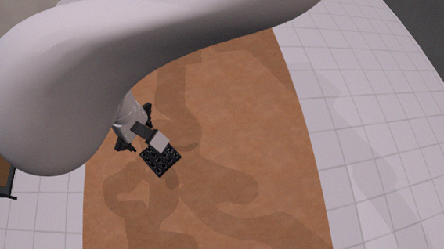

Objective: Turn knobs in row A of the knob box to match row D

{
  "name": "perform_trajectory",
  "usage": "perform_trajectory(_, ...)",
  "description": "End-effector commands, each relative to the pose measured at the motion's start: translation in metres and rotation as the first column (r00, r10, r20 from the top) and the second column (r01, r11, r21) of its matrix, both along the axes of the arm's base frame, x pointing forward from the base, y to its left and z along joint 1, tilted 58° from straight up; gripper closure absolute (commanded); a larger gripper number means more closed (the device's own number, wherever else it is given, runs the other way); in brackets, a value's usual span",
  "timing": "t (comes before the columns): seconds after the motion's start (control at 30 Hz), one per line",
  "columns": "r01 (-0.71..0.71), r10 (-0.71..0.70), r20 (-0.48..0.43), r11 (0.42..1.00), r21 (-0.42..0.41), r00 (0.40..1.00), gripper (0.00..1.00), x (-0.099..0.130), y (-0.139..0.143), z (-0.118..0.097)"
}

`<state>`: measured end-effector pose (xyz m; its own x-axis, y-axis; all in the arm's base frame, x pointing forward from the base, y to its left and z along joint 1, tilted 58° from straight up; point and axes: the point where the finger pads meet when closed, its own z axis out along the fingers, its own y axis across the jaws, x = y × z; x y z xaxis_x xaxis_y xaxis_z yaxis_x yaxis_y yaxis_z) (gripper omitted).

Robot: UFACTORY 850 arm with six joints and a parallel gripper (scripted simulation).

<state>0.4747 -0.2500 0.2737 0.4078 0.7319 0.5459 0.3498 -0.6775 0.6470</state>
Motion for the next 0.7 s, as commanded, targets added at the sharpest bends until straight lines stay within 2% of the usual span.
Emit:
perform_trajectory(0.0, -0.002, 0.002, 0.0, 1.0, 0.002, 1.0, 0.0, -0.034, 0.003, 0.023)
perform_trajectory(0.3, -0.002, 0.002, 0.0, 1.0, 0.002, 1.0, 0.0, -0.054, 0.005, 0.035)
perform_trajectory(0.67, -0.002, 0.002, 0.0, 1.0, 0.002, 1.0, 0.0, -0.055, 0.005, 0.036)
